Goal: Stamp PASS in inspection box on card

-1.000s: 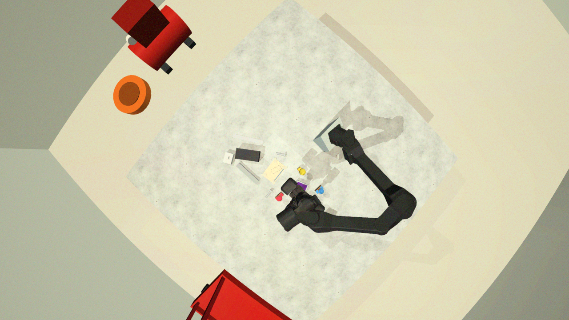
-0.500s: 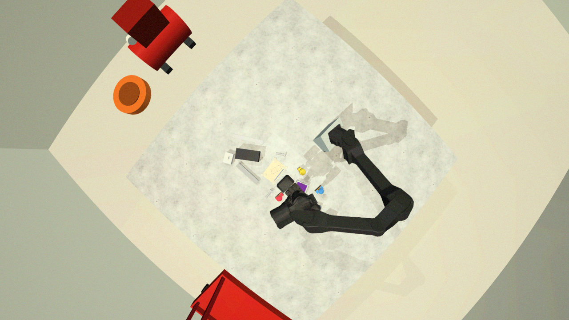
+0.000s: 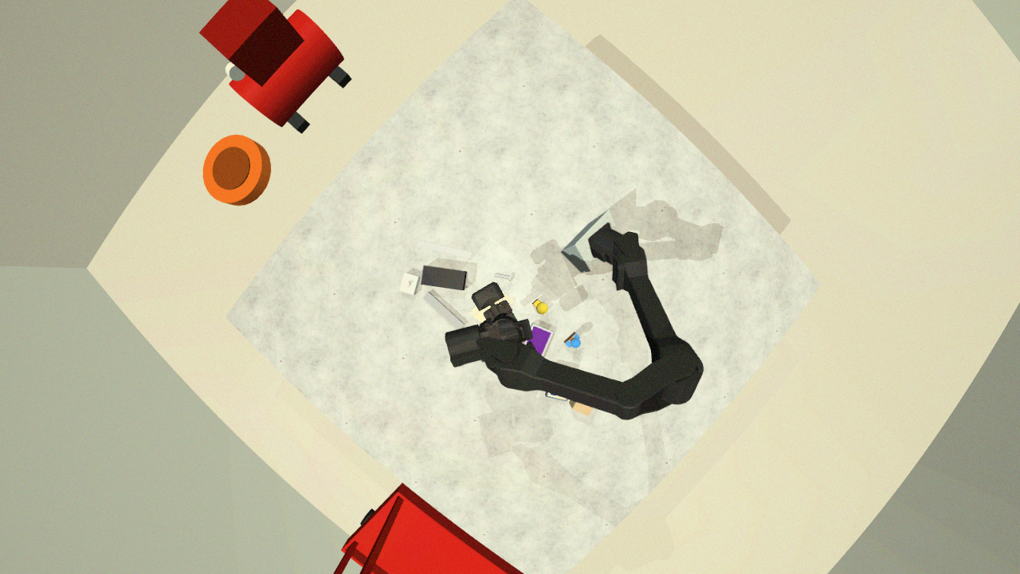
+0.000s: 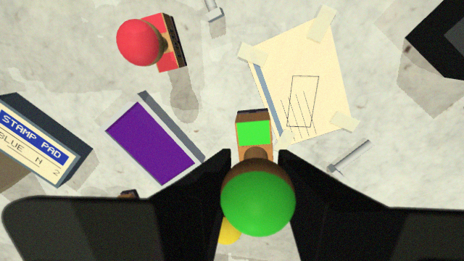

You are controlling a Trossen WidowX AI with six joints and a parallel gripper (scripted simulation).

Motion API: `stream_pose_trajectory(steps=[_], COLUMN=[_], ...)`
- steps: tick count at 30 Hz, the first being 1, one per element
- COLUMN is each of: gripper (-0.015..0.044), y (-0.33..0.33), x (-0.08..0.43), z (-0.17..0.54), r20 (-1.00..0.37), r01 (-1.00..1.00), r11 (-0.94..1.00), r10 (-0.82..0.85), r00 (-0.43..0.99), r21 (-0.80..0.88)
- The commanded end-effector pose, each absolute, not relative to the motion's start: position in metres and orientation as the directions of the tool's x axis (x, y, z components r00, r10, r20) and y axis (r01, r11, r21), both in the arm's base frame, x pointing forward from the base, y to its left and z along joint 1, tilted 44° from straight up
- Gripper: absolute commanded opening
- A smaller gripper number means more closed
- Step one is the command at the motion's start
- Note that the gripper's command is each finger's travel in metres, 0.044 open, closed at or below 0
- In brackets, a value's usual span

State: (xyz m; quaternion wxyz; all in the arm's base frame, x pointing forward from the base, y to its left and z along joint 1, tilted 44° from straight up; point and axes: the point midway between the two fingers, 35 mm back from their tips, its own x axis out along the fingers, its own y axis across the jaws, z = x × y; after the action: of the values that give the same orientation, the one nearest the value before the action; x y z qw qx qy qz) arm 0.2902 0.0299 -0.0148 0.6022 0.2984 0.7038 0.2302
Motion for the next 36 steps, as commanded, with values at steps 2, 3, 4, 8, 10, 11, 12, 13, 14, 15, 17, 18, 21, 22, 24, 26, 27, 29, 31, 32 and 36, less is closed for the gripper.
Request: stream_pose_trajectory(steps=[2,3,4,8,10,11,12,13,14,15,17,18,21,22,24,26,27,29,31,32,36], gripper=[0.0000,0.0000,0.0000,0.0000,0.0000,0.0000,0.0000,0.0000,0.0000,0.0000,0.0000,0.0000,0.0000,0.0000,0.0000,0.0000,0.0000,0.0000,0.0000,0.0000,0.0000], y=[0.008,0.004,0.000,-0.002,-0.002,-0.002,-0.001,-0.001,0.000,0.000,0.001,0.001,0.003,0.003,0.004,0.005,0.005,0.006,0.007,0.008,0.009], x=[0.291,0.291,0.290,0.290,0.290,0.290,0.290,0.290,0.290,0.290,0.290,0.290,0.290,0.290,0.290,0.290,0.290,0.290,0.290,0.290,0.289], z=[-0.035,-0.040,-0.043,-0.046,-0.046,-0.047,-0.047,-0.048,-0.048,-0.049,-0.050,-0.050,-0.052,-0.052,-0.053,-0.054,-0.055,-0.056,-0.057,-0.057,-0.059], r20=[-0.711,-0.710,-0.709,-0.708,-0.708,-0.709,-0.709,-0.709,-0.709,-0.709,-0.709,-0.709,-0.709,-0.709,-0.710,-0.710,-0.710,-0.710,-0.710,-0.710,-0.710], r01=[0.230,0.247,0.261,0.272,0.272,0.272,0.272,0.272,0.272,0.272,0.272,0.272,0.272,0.272,0.272,0.272,0.272,0.272,0.272,0.272,0.272], r11=[0.709,0.707,0.704,0.702,0.702,0.702,0.702,0.702,0.702,0.702,0.702,0.702,0.702,0.702,0.702,0.702,0.702,0.702,0.702,0.703,0.703], r10=[0.697,0.698,0.699,0.700,0.700,0.700,0.700,0.700,0.700,0.700,0.699,0.699,0.699,0.699,0.699,0.699,0.699,0.699,0.699,0.699,0.699], r00=[-0.091,-0.091,-0.090,-0.090,-0.090,-0.090,-0.090,-0.090,-0.090,-0.090,-0.089,-0.089,-0.089,-0.089,-0.089,-0.088,-0.088,-0.088,-0.088,-0.088,-0.087], r21=[0.666,0.663,0.661,0.659,0.659,0.659,0.659,0.659,0.658,0.658,0.658,0.658,0.658,0.658,0.658,0.658,0.658,0.658,0.658,0.658,0.658])
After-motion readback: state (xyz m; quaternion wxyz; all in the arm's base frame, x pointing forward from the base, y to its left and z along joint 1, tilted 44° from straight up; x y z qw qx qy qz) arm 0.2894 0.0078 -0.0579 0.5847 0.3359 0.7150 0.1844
